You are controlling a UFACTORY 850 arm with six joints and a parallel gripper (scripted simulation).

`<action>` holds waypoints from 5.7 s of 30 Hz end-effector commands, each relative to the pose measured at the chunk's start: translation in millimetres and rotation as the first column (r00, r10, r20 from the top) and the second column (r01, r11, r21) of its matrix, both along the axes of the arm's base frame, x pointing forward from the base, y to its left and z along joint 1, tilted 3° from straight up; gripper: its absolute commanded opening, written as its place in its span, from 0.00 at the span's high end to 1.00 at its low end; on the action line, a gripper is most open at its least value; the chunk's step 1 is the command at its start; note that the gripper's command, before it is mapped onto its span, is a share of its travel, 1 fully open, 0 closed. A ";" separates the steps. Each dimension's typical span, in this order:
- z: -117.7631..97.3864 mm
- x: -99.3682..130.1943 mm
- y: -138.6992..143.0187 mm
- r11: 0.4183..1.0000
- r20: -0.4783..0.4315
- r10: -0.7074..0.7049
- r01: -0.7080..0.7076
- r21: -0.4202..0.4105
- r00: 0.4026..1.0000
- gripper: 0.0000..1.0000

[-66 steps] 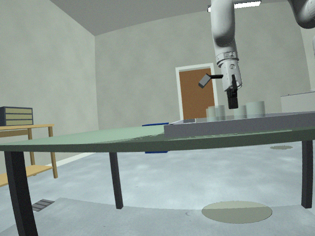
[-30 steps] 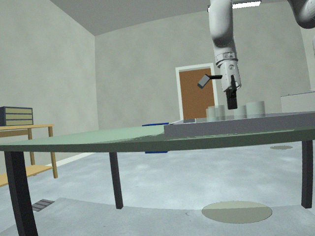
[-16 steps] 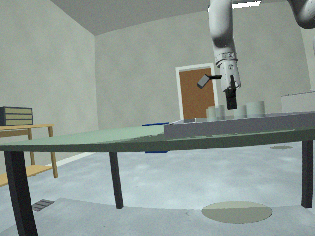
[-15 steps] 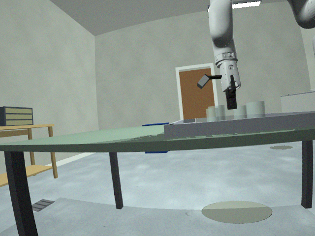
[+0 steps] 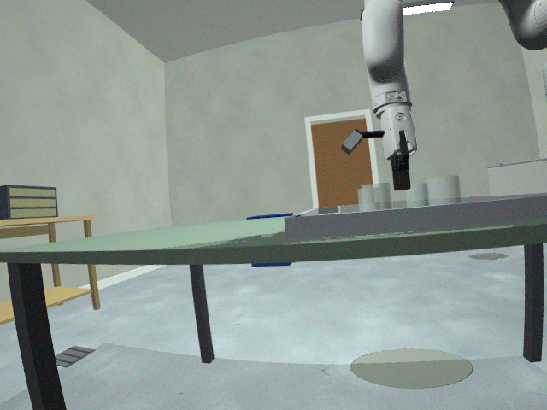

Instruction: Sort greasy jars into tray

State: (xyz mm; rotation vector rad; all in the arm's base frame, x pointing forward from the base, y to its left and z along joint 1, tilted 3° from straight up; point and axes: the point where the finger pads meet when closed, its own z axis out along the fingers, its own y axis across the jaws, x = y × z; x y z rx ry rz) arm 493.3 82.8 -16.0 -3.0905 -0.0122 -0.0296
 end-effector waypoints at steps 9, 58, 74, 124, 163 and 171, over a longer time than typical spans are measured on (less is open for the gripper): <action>0.7 2.5 0.1 1.000 0.002 0.000 0.000 0.000 1.000 1.00; 0.8 8.2 0.2 1.000 0.002 0.000 0.000 0.000 1.000 1.00; 0.8 10.1 0.2 1.000 0.002 0.000 0.000 0.000 1.000 1.00; 5.6 15.9 0.0 1.000 0.002 0.000 0.000 0.000 1.000 1.00; 5.9 10.5 -0.1 1.000 0.002 0.000 0.000 0.000 1.000 1.00; 1.3 -3.7 0.0 1.000 0.002 0.000 0.000 0.000 1.000 1.00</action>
